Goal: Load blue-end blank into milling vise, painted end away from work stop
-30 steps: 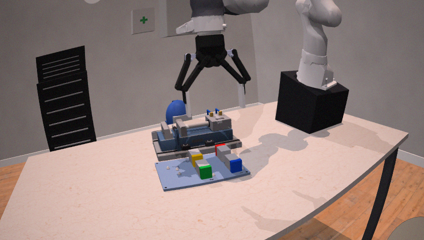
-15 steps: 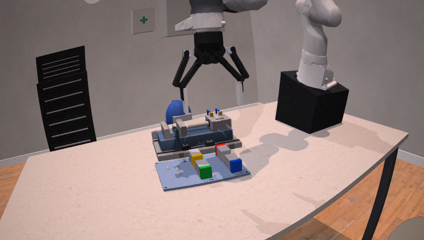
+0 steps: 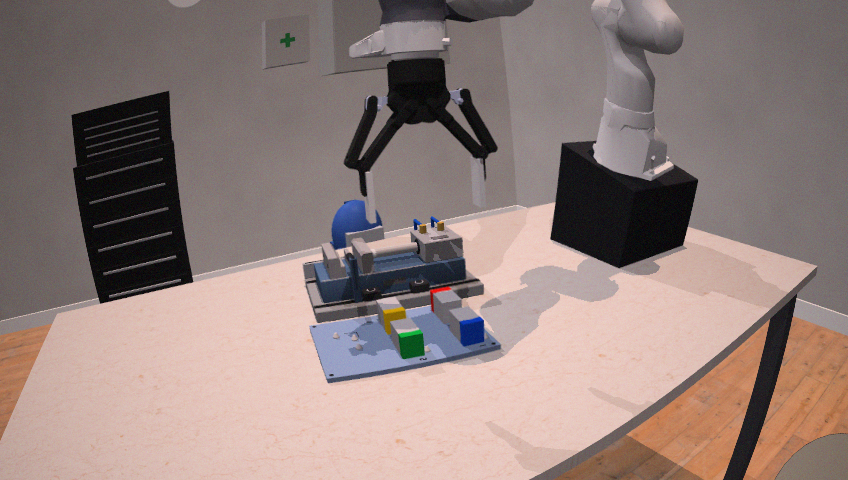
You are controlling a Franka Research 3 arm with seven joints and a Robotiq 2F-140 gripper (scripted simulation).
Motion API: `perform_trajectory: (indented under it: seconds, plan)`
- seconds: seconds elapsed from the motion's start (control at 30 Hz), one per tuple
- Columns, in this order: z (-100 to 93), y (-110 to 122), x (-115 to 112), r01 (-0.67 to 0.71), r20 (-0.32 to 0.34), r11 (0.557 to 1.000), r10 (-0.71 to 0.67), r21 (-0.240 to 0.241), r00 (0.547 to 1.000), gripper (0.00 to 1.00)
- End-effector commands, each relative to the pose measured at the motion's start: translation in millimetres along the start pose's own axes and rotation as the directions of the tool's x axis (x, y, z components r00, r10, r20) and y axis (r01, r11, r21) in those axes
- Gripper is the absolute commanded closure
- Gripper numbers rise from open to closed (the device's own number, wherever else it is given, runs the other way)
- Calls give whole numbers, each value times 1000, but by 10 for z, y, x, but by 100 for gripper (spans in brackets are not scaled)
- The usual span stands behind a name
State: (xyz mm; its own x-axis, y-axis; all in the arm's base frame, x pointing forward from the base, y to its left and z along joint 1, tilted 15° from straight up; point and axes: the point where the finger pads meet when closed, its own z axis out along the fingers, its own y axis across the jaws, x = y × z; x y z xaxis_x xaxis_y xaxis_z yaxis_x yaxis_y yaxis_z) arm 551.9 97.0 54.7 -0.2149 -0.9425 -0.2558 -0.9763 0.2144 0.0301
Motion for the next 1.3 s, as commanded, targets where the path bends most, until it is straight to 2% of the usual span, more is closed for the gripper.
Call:
perform_trajectory:
  seconds: [0.0, 0.7, 0.87, 1.27]
  plan:
    - [-4, 9, 13, 1, -1, 1000, -1, -3, 1000, 0]
    - [-28, 18, 14, 1, -1, 1000, -1, -3, 1000, 0]
    - [-60, 17, -169, 1, -1, 1000, -1, -3, 1000, 0]
    - [-60, 17, -169, 1, -1, 1000, -1, -3, 1000, 0]
